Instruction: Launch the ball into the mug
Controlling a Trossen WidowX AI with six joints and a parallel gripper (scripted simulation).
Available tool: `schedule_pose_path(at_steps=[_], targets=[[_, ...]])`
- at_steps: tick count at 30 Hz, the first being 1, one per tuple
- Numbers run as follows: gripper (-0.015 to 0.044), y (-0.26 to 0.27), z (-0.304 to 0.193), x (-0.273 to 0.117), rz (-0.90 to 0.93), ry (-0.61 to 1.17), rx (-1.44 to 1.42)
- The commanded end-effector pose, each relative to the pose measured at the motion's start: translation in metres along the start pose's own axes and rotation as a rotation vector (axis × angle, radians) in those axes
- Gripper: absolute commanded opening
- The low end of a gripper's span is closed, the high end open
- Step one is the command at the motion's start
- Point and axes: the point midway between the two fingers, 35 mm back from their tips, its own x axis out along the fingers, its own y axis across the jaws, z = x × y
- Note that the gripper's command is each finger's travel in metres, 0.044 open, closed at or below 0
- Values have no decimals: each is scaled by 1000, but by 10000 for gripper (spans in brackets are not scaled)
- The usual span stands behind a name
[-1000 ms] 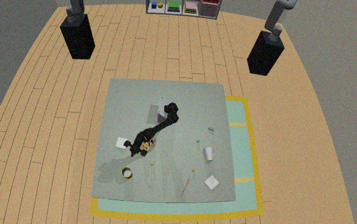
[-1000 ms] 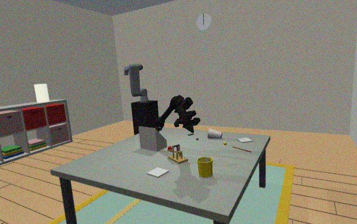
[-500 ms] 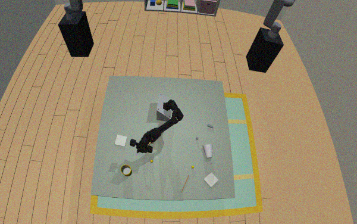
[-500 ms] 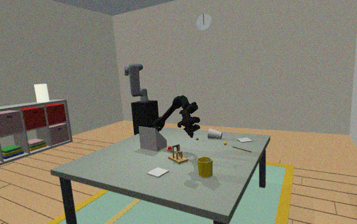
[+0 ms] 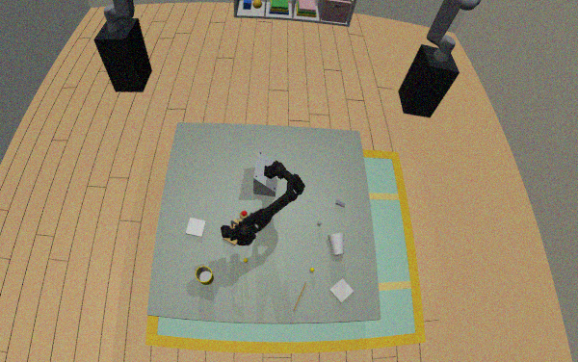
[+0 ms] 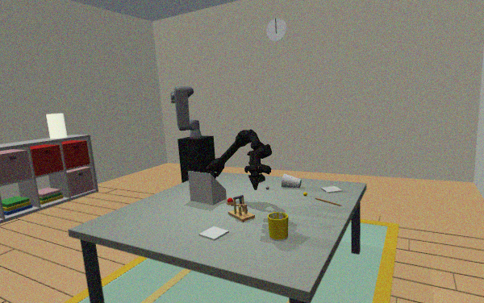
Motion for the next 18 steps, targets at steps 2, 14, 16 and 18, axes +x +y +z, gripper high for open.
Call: schedule_pose_path(at_steps=[2, 14, 16, 18], targets=[[0, 19, -13, -4, 3, 76, -127], [0, 61, -50, -15, 45, 269, -450], [0, 68, -57, -18, 57, 301, -503], [0, 74, -64, -20, 69, 333, -556]])
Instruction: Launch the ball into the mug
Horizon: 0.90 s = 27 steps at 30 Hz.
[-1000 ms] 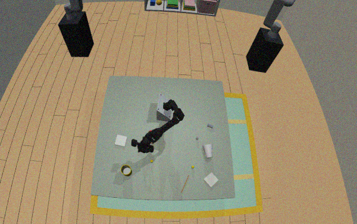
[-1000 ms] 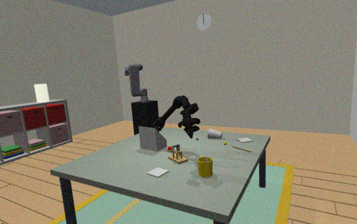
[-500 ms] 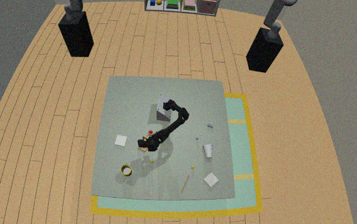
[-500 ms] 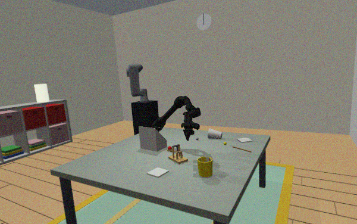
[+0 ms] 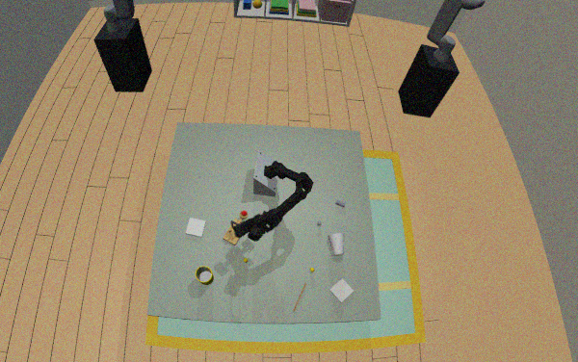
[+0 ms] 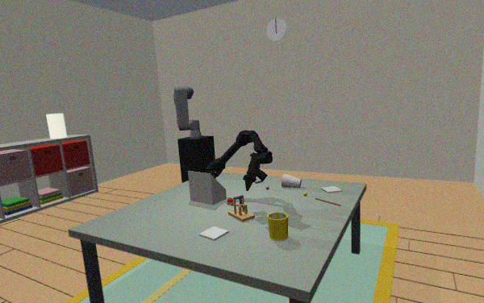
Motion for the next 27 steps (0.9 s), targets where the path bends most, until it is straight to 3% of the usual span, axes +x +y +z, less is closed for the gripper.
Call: schedule_pose_path(at_steps=[1, 16, 27], targets=[[0, 17, -7, -3, 22, 58, -103], [0, 83, -37, -15, 149, 249, -533], [0, 88, -36, -10, 156, 256, -552]])
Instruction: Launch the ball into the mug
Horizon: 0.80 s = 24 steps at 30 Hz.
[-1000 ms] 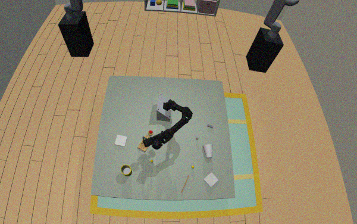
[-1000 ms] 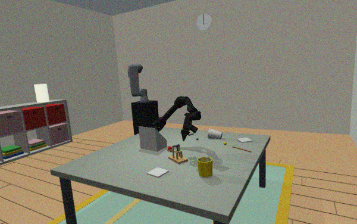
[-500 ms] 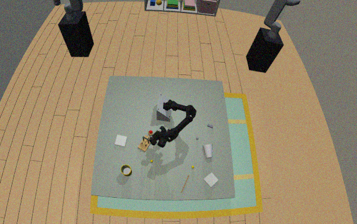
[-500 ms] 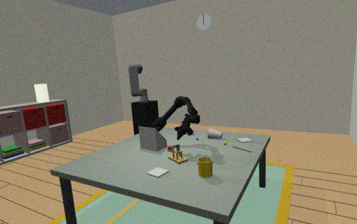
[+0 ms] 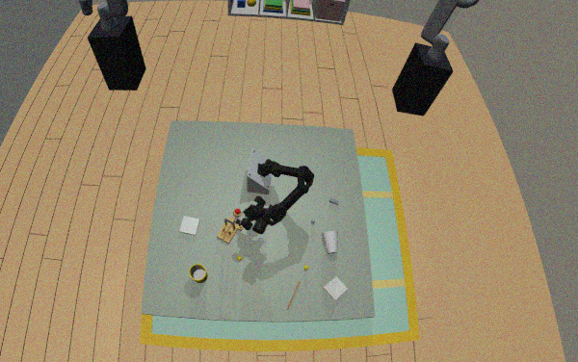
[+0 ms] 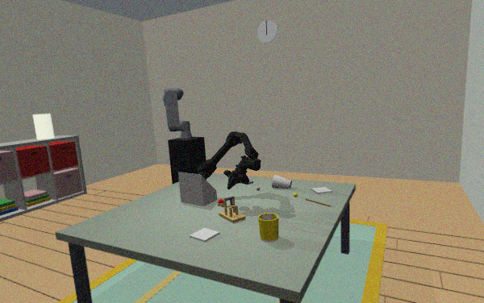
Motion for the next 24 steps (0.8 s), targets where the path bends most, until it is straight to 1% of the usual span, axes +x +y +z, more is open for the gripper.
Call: schedule_pose_path(at_steps=[1, 24], targets=[[0, 0, 4, 4, 1, 4, -6], [0, -3, 32, 31, 0, 2, -7]])
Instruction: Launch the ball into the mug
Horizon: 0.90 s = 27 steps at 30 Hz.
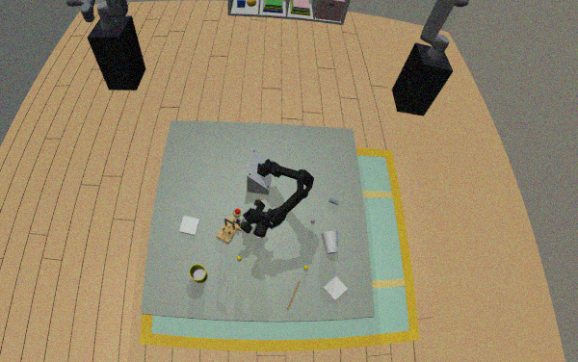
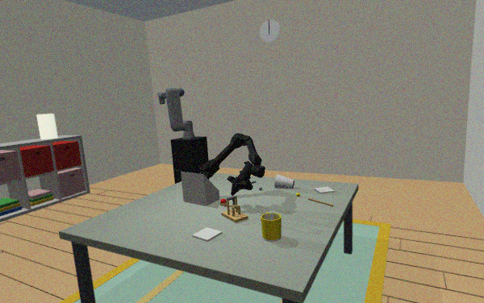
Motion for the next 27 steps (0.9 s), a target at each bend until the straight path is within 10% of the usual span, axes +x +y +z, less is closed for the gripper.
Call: schedule_pose_path(at_steps=[1, 27], targets=[[0, 1, 5, 7, 9, -2, 3], [0, 4, 35, 38, 11, -4, 2]])
